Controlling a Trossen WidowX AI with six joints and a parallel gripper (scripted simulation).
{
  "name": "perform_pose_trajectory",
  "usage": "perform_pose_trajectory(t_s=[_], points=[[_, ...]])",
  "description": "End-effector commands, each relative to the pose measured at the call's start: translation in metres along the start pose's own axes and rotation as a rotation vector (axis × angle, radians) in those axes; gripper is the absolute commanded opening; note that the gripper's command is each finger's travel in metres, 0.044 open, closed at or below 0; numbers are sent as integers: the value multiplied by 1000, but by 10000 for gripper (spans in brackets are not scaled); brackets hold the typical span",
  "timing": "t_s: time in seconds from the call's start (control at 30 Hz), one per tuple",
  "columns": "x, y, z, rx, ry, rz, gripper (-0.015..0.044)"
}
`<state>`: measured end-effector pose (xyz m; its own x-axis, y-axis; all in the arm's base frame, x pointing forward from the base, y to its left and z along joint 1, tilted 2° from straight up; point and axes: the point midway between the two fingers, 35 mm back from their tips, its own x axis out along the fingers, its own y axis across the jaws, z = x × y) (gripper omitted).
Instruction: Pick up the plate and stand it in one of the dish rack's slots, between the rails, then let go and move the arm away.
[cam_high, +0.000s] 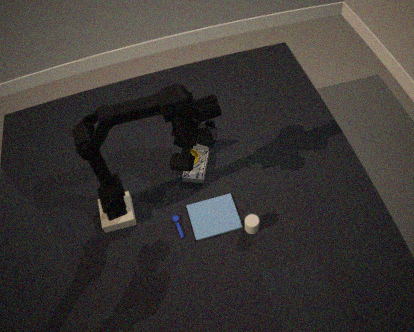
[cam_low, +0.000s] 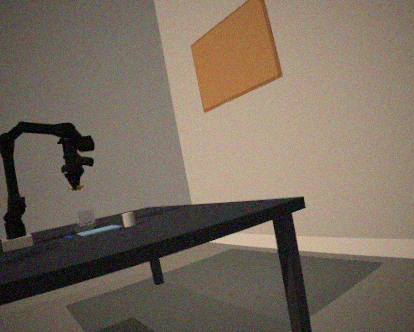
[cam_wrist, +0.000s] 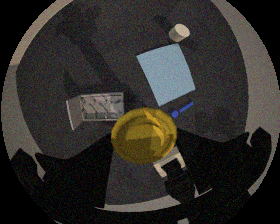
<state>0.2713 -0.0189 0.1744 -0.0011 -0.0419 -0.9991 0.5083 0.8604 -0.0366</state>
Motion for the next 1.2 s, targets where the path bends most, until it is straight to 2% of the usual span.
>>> perform_pose_trajectory(t_s=[0.0,0.13,0.6,1.17], points=[[0,4,-7,41,-5,5,0],[6,6,-5,23,4,33,0],[53,25,10,-208,27,314,0],[93,40,20,-519,-100,645,0]])
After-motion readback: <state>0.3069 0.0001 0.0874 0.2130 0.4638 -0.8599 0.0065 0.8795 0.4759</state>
